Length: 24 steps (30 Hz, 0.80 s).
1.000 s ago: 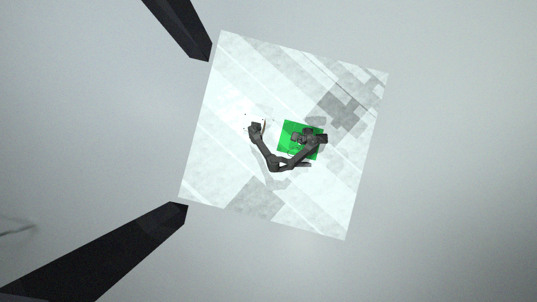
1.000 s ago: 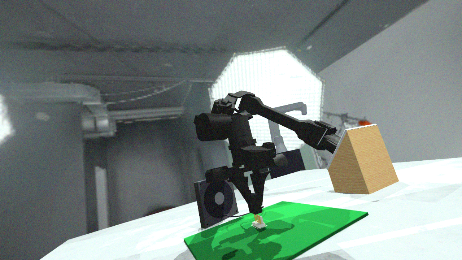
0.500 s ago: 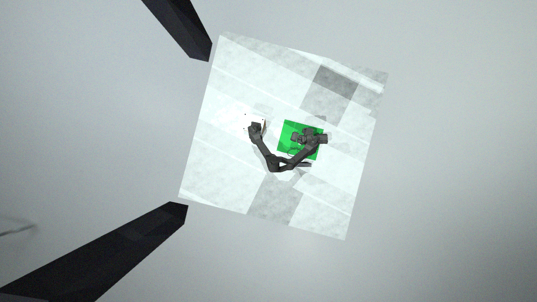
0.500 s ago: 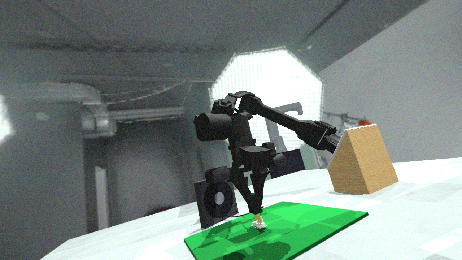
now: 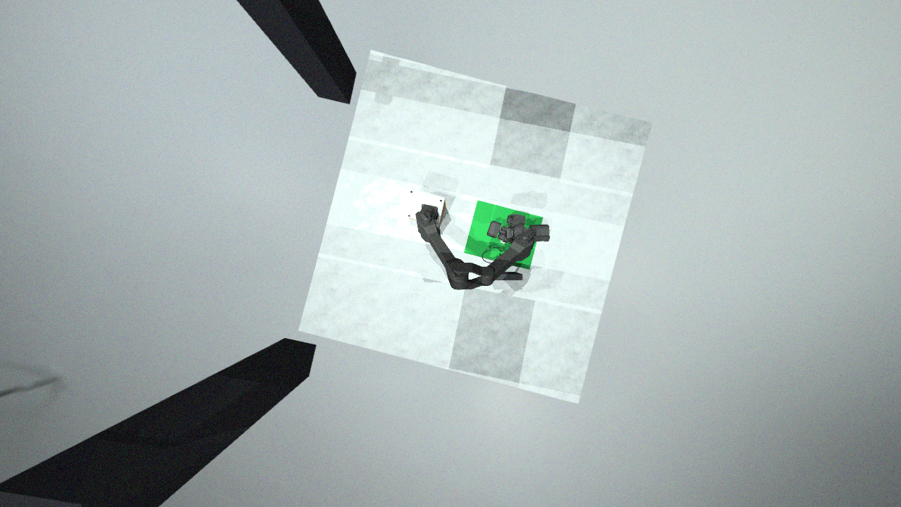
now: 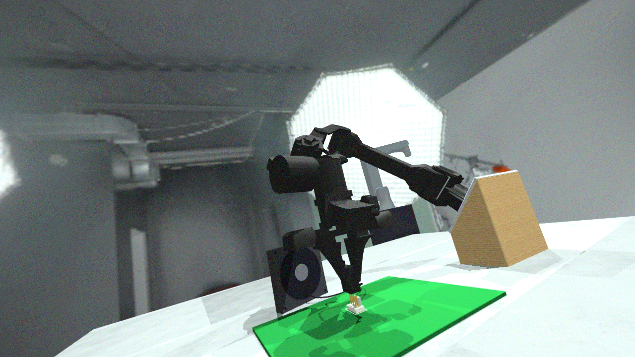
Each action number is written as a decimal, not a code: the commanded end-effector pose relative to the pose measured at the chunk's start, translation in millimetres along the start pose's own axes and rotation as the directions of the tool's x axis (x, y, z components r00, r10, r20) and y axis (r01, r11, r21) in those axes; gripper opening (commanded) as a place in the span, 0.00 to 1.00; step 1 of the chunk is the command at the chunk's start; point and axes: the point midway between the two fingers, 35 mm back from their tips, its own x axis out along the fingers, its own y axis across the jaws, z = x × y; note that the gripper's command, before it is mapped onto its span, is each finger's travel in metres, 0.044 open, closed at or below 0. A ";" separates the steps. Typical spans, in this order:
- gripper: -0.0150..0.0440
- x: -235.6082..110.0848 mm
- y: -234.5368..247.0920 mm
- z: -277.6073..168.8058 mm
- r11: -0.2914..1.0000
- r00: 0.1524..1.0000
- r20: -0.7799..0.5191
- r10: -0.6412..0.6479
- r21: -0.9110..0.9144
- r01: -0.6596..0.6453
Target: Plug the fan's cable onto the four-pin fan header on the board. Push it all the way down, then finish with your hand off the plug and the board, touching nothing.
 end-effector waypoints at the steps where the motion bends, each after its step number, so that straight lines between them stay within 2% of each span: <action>1: 0.25 1.0 2.2 -0.2 1.000 1.000 -0.005 0.002 -0.007 -0.002; 24: 0.25 1.0 -1.1 -0.3 1.000 1.000 -0.005 0.002 -0.008 -0.002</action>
